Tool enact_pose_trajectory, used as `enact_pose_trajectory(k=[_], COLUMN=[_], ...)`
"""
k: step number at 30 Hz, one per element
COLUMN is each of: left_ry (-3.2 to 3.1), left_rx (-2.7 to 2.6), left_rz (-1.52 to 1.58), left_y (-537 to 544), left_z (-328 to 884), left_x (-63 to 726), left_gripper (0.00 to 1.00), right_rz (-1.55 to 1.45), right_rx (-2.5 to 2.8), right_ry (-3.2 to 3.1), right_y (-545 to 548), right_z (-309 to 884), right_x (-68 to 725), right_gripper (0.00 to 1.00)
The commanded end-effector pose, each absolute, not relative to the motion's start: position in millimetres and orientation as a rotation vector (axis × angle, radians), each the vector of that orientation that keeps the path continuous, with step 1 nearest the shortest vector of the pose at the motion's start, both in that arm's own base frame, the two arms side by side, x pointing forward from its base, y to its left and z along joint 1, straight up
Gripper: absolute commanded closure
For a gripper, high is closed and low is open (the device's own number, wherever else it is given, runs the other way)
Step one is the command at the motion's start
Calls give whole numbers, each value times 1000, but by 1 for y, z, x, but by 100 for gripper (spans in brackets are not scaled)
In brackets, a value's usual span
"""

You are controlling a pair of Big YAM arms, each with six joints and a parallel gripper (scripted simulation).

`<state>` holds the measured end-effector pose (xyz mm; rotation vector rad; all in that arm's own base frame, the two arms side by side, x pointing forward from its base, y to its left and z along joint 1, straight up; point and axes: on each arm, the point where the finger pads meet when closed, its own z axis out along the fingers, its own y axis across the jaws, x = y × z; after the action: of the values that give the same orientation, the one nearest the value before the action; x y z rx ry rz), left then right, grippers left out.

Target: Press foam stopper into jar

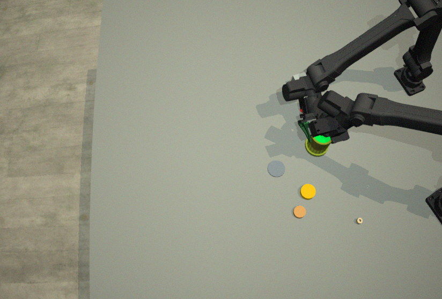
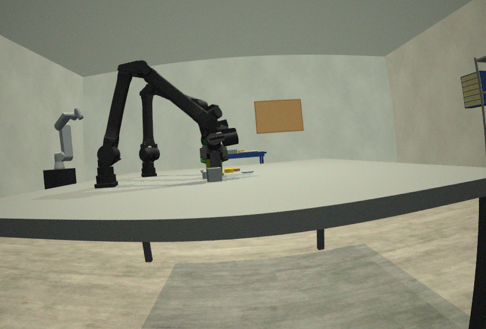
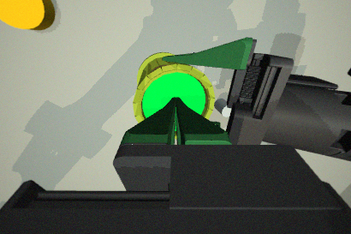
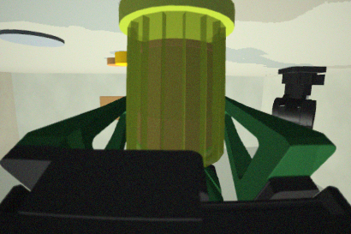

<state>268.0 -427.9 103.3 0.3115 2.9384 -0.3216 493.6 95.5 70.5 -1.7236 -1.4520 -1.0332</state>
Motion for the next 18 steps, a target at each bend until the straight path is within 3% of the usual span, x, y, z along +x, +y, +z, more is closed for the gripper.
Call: enact_pose_trajectory(k=[1, 18], left_ry=[2983, 2983], left_rx=[332, 333], left_rz=[-254, -253], left_y=[-428, -428], left_z=[59, 53], left_x=[263, 263], left_gripper=[100, 100], right_rz=[-1041, -1041], right_rx=[-1760, -1760], right_ry=[-1426, -1426], right_y=[85, 85], right_z=[72, 72], right_x=[498, 498], right_gripper=[36, 36])
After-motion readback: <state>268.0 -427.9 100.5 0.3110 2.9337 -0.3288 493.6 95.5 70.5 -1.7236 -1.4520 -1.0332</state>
